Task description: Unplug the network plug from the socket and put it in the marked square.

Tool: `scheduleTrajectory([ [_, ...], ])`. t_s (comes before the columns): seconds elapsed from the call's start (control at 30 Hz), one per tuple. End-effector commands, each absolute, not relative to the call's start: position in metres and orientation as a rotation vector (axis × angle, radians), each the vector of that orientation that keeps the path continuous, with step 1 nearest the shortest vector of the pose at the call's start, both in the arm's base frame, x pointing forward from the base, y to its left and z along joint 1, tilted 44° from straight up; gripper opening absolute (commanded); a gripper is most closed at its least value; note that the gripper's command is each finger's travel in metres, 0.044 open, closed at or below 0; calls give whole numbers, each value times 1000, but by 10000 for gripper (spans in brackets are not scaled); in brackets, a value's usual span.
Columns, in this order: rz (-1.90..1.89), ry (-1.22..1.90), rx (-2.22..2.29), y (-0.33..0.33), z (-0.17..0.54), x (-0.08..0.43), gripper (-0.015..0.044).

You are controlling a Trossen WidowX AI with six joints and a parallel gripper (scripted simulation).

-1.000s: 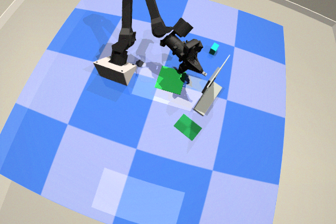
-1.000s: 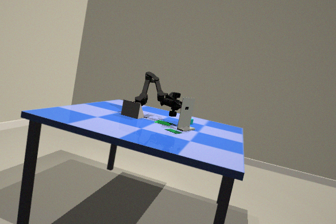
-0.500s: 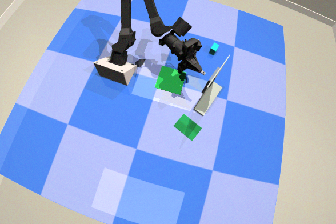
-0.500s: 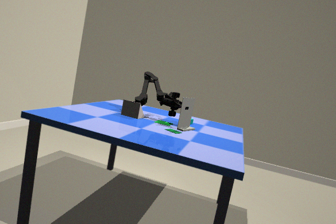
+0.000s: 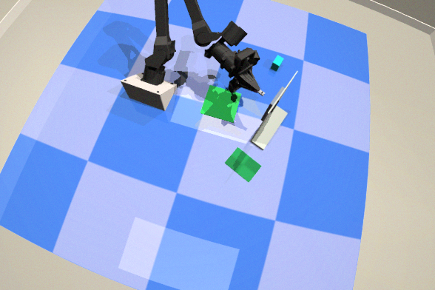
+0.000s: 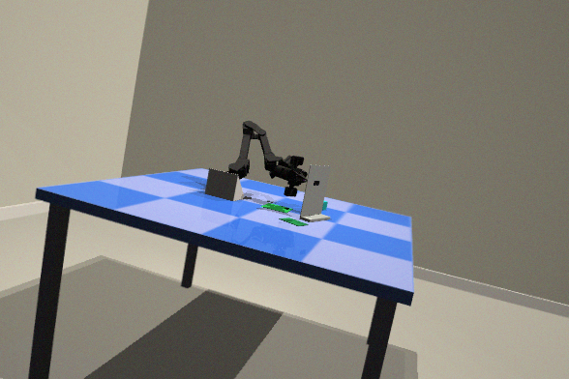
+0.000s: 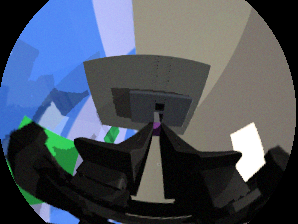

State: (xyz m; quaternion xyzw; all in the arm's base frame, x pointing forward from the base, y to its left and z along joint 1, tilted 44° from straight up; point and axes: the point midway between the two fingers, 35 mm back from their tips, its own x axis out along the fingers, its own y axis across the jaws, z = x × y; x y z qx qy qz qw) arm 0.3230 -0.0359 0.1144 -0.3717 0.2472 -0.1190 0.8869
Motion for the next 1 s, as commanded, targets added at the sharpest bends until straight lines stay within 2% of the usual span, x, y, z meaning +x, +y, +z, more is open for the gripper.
scheduleTrajectory([
  [0.0,-256,515,-768,-36,115,321,0],
  [0.97,-255,516,-767,-33,118,311,0],
])
